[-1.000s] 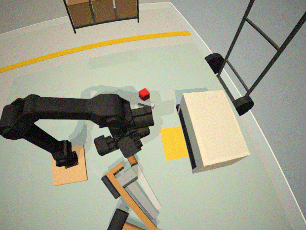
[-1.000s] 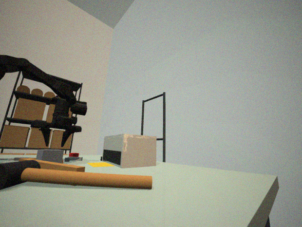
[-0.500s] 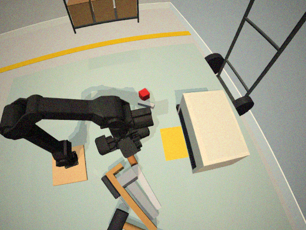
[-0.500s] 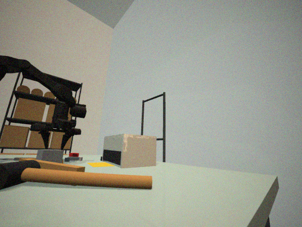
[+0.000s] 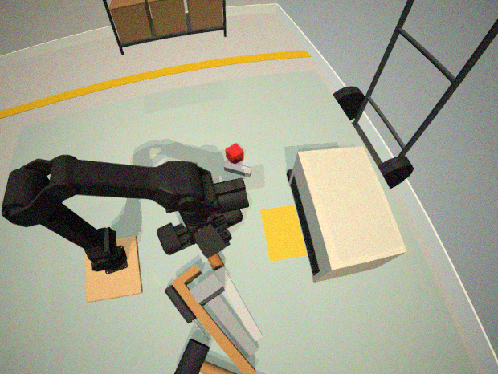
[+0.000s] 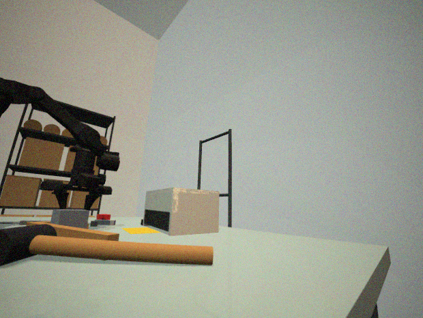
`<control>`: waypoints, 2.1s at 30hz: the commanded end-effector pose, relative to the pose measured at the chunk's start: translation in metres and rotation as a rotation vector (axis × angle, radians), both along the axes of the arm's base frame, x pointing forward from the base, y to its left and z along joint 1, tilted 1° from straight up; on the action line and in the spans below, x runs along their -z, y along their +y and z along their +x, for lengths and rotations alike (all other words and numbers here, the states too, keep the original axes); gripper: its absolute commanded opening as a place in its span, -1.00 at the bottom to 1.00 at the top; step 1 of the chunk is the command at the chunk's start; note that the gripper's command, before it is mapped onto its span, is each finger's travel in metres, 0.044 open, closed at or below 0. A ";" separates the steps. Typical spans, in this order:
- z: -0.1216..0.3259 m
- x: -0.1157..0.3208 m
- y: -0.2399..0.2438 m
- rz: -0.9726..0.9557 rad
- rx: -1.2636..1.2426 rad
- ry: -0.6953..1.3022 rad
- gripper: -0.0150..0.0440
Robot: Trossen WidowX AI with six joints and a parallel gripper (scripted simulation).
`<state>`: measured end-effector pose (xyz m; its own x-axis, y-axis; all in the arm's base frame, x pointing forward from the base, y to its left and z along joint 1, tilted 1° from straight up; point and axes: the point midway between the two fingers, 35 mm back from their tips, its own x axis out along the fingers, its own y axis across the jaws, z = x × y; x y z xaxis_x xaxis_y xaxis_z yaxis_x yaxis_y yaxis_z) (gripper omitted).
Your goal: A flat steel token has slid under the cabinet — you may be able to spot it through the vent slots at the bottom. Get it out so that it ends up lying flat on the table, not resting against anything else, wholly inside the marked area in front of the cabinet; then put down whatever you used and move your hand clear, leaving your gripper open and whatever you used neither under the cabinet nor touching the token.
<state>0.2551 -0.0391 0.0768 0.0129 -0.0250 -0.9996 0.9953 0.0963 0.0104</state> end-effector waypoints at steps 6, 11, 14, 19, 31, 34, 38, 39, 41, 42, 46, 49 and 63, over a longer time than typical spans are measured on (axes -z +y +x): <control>0.000 0.015 0.000 0.005 -0.007 -0.001 0.42; 0.000 0.023 0.000 0.005 -0.007 0.000 0.42; 0.000 0.028 0.000 0.005 -0.007 0.000 0.42; 0.000 0.036 0.000 0.005 -0.007 0.000 0.42; -0.001 0.039 -0.001 0.000 0.000 0.003 -0.04; -0.001 0.039 -0.001 0.000 0.000 0.003 -0.11; -0.001 0.039 -0.001 0.000 0.000 0.003 -0.20; -0.001 0.039 -0.001 0.000 0.000 0.003 -0.29; -0.001 0.039 -0.001 0.000 0.000 0.003 -0.47; -0.001 0.039 -0.001 0.000 0.000 0.003 -0.49; -0.001 0.039 -0.001 0.001 -0.001 0.003 -0.49; -0.001 0.039 0.000 0.001 -0.001 0.002 -0.49; 0.002 0.037 0.014 0.004 -0.001 0.001 -0.49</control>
